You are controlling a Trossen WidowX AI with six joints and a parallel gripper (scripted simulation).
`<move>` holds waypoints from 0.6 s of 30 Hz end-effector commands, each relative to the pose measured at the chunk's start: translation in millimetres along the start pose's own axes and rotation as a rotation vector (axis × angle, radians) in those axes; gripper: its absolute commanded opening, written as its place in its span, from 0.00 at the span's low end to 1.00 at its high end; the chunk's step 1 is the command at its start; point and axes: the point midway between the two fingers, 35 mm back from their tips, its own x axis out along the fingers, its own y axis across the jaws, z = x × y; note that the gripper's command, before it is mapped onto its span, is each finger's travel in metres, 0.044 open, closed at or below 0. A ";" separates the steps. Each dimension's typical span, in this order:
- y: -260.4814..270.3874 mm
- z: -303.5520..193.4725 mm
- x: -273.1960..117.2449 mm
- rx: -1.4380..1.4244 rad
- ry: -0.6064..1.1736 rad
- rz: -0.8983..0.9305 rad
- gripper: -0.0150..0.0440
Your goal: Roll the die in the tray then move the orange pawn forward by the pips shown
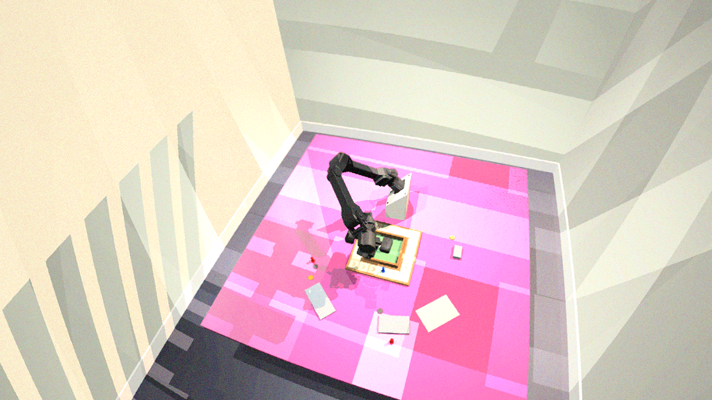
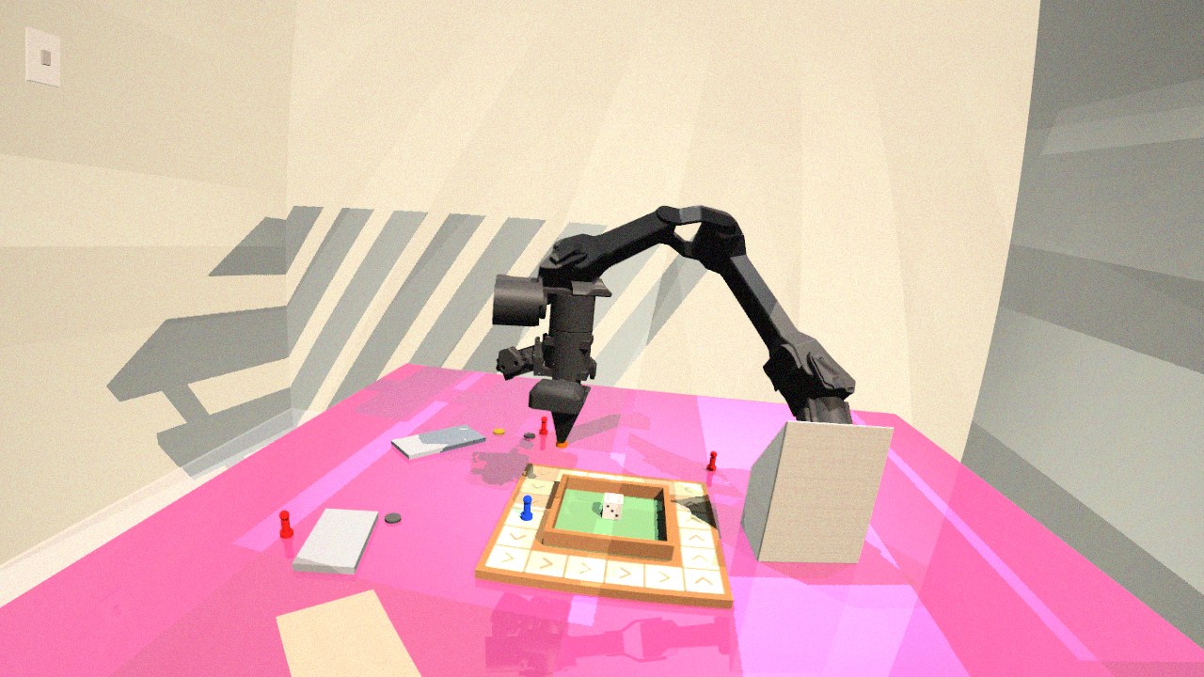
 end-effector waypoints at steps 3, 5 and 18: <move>15.7 22.3 19.1 -0.002 0.001 -0.007 0.25; 20.8 28.6 24.8 -0.002 0.001 -0.007 0.25; 24.4 33.3 57.6 -0.002 0.000 -0.009 0.25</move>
